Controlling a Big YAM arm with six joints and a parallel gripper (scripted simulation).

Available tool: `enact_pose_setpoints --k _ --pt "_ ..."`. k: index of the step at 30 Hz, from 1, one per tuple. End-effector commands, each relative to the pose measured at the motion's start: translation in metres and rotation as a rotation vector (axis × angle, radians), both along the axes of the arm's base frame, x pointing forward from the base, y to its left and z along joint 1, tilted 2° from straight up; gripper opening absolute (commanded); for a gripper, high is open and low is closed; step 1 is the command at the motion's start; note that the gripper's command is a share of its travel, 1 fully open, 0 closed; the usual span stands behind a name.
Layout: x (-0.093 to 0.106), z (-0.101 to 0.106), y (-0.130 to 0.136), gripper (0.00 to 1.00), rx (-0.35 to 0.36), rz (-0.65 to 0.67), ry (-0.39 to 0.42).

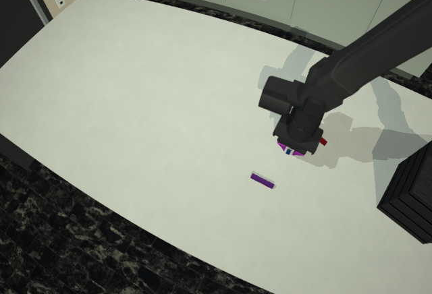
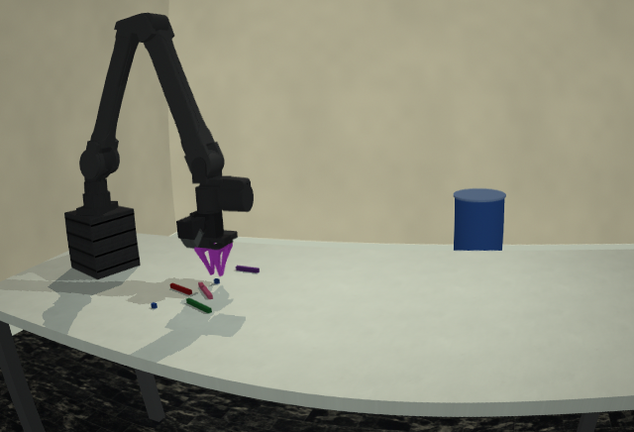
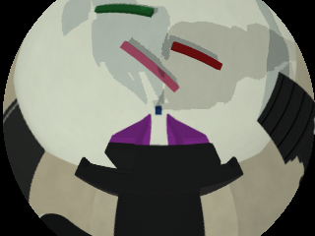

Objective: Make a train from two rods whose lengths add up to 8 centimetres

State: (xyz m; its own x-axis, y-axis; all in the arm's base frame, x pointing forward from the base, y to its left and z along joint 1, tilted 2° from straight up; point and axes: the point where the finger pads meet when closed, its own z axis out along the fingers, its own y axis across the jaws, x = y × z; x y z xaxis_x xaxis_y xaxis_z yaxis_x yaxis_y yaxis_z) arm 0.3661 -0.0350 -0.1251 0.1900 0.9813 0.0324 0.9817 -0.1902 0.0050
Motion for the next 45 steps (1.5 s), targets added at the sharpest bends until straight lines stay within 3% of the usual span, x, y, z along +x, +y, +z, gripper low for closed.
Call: enact_pose_setpoints --k 1,45 --pt "0.0193 0.0030 -0.0022 0.23 -0.008 0.000 -0.029" --pt "0.0211 -0.0034 -0.0016 0.23 -0.008 0.000 -0.036"
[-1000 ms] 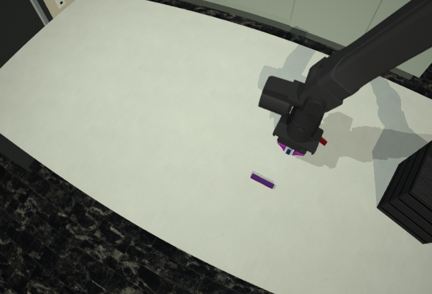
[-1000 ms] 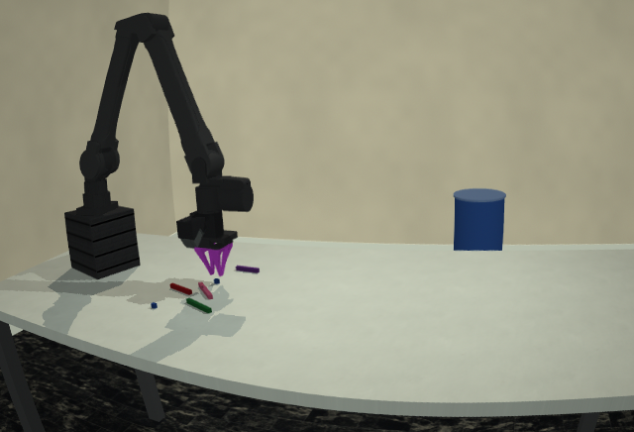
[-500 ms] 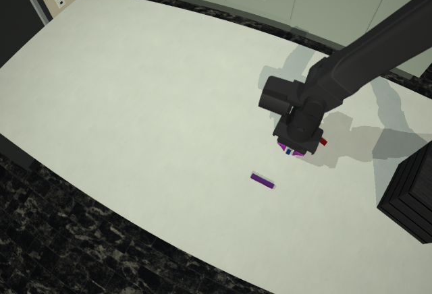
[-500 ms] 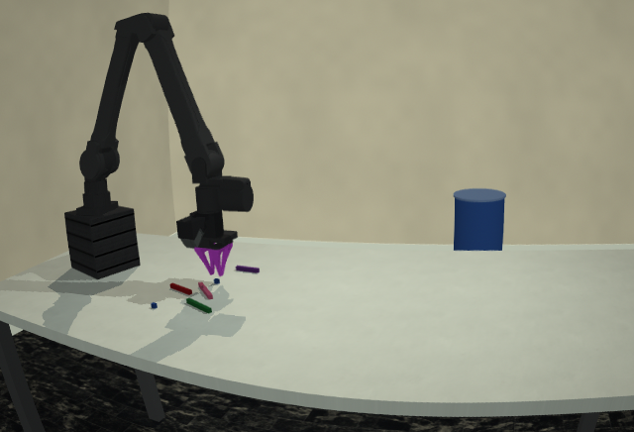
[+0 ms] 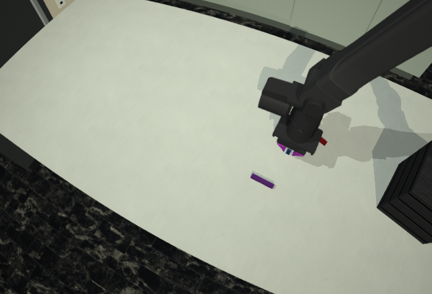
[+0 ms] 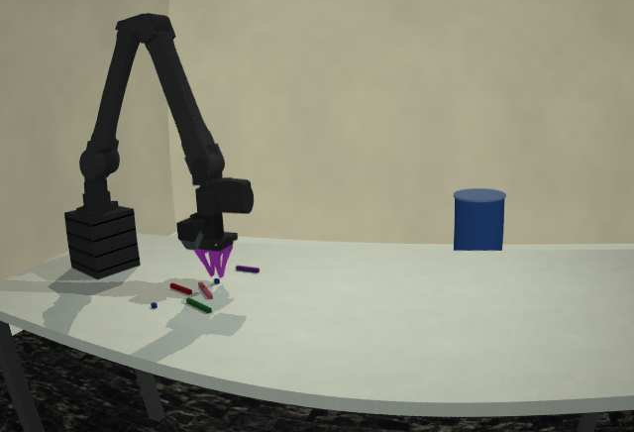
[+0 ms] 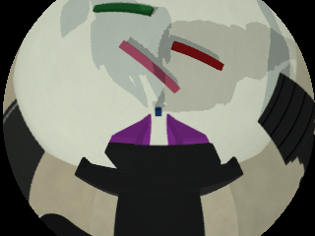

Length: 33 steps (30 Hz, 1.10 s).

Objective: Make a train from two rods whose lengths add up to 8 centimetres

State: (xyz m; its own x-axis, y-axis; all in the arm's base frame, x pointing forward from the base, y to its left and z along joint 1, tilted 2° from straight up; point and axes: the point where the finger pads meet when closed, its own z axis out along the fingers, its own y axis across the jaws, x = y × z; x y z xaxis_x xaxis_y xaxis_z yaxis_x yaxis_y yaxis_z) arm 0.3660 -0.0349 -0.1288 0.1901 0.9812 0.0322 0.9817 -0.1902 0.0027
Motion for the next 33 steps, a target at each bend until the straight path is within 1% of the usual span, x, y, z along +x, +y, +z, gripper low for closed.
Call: enact_pose_setpoints --k 1,5,16,18,33 --pt "0.021 -0.001 -0.001 0.23 -0.009 0.000 -0.038" --pt "0.017 -0.004 -0.001 0.23 -0.008 0.000 -0.031" --pt "0.020 -0.012 0.000 0.23 -0.008 0.000 -0.037" --pt "0.023 -0.008 0.000 0.23 -0.009 0.000 -0.047" --pt "0.020 -0.009 0.000 0.23 -0.009 0.001 -0.041"
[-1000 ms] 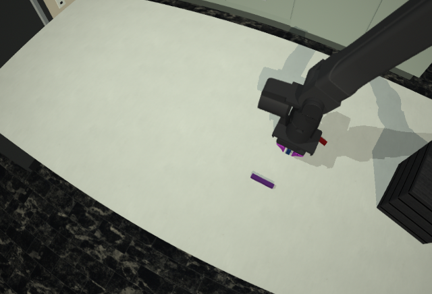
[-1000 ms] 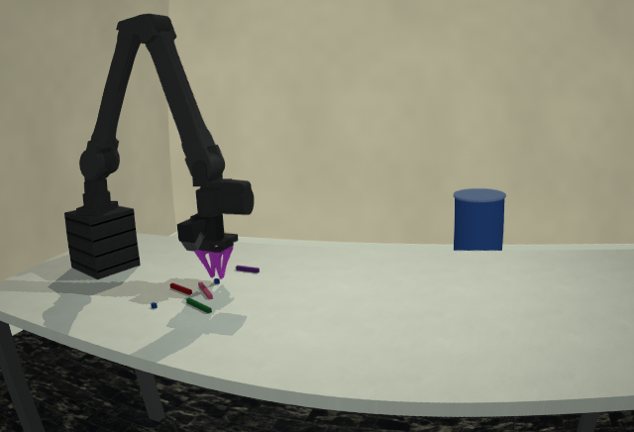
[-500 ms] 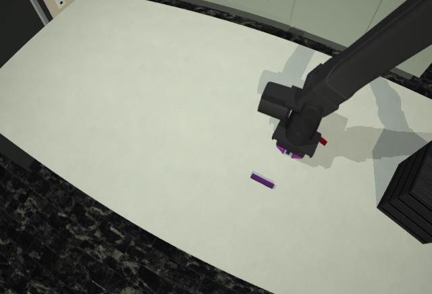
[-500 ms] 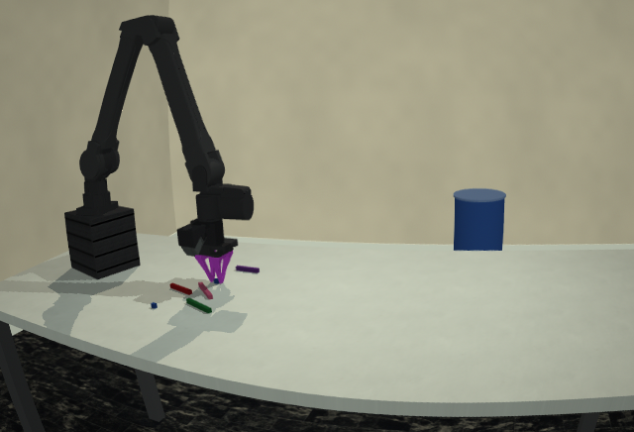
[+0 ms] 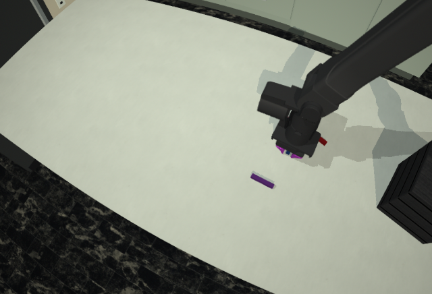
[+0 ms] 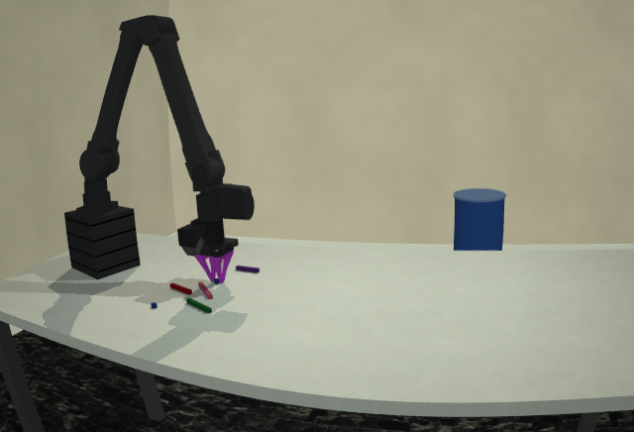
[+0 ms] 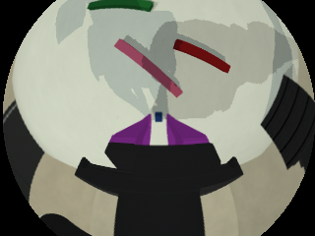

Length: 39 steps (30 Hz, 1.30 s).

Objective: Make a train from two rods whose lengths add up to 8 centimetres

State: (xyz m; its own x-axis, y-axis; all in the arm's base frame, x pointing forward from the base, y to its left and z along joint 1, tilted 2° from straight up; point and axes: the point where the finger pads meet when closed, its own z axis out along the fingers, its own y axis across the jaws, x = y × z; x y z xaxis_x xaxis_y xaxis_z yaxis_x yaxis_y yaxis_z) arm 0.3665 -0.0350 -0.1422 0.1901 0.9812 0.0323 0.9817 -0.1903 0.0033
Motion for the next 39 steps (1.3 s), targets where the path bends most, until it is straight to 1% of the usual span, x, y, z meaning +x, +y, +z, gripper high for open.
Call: enact_pose_setpoints --k 1,23,24,39 --pt "0.0197 0.0044 0.0004 0.23 -0.009 0.001 -0.041" --pt "0.0197 0.0044 0.0004 0.23 -0.009 0.001 -0.041" --pt "0.0197 0.0044 0.0004 0.04 -0.009 0.001 -0.041" --pt "0.0197 0.0044 0.0004 0.04 -0.009 0.001 -0.041"
